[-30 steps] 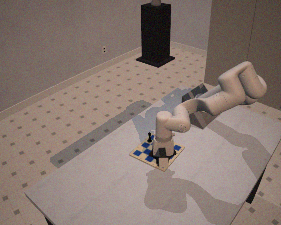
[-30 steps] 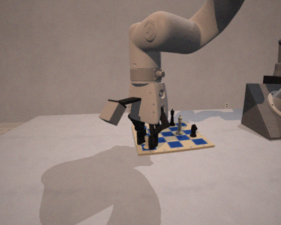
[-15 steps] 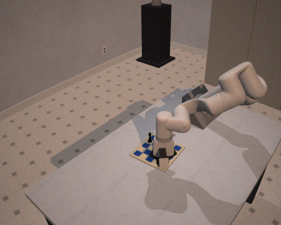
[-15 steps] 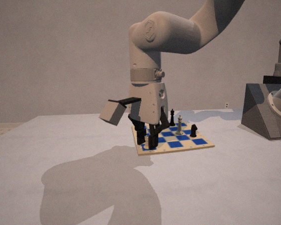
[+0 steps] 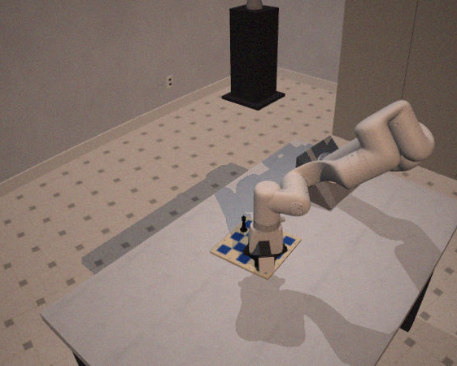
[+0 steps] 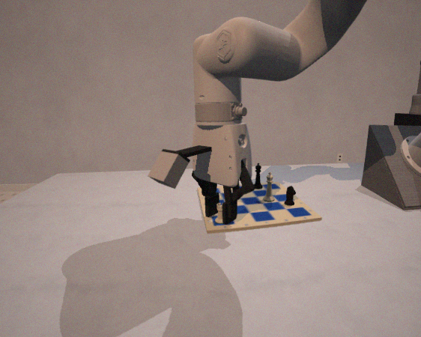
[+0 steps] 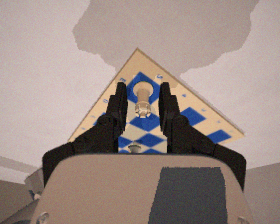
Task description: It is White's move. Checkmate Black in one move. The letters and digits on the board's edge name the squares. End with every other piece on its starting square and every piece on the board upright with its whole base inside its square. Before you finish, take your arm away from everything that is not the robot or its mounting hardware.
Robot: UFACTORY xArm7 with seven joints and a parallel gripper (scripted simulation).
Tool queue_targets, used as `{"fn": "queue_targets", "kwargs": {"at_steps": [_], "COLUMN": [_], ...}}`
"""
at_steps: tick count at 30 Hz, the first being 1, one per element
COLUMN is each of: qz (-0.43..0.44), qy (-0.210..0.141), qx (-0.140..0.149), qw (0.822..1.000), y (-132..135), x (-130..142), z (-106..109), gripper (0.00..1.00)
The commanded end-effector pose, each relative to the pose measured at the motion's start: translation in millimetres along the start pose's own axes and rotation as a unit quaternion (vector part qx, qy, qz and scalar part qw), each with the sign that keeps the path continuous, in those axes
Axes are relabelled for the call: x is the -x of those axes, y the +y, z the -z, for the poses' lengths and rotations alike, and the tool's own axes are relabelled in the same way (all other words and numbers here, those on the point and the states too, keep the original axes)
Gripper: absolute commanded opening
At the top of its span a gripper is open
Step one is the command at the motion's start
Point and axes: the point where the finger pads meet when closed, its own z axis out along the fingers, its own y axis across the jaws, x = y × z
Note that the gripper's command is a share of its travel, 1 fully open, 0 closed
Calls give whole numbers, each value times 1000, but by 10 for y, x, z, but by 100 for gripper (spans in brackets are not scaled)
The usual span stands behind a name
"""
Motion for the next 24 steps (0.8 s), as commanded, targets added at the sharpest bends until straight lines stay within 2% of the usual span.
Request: {"fn": "queue_targets", "kwargs": {"at_steps": [1,2,3,24], "qz": [0,0,0,0], "qy": [1,1,1,1], "qx": [2,2,2,2], "qw": [1000,1000,1000,1000], "y": [17,17,17,17], "x": [-5,-5,-5,-5], "z": [23,23,23,23], "gripper": [37,37,0,0]}}
